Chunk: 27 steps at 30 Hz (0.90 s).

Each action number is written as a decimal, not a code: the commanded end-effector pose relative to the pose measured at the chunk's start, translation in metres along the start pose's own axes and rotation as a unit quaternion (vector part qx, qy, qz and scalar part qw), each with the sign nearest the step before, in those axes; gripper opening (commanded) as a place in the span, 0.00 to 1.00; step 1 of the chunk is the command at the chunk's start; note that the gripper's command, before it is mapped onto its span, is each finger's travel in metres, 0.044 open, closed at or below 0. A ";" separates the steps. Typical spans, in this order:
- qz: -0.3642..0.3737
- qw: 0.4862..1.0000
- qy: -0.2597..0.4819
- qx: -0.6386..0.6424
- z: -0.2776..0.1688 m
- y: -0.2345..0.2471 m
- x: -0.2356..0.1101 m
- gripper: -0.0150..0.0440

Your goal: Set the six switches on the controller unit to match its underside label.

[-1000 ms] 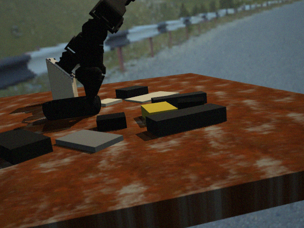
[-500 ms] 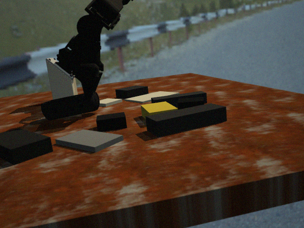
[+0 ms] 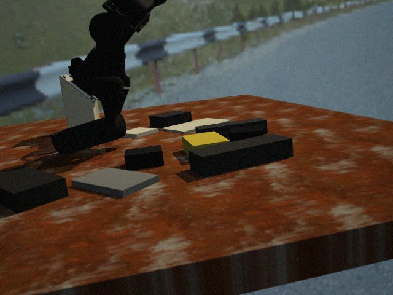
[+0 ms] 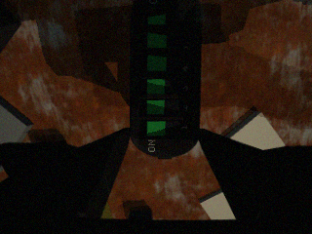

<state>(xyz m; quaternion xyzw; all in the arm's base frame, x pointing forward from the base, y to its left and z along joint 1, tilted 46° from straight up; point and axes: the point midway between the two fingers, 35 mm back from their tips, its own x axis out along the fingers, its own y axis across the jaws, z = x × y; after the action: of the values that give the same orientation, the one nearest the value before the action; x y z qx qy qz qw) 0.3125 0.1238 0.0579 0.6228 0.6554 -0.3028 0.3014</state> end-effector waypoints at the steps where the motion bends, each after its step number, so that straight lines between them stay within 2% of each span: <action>1: 0.002 1.000 0.002 0.003 0.005 0.001 -0.004 0.82; 27: 0.002 1.000 0.028 0.003 0.021 0.001 -0.019 0.82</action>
<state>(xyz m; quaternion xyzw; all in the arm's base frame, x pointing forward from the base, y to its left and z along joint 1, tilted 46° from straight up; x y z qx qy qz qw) 0.3134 0.1015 0.0609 0.6313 0.6634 -0.2851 0.2832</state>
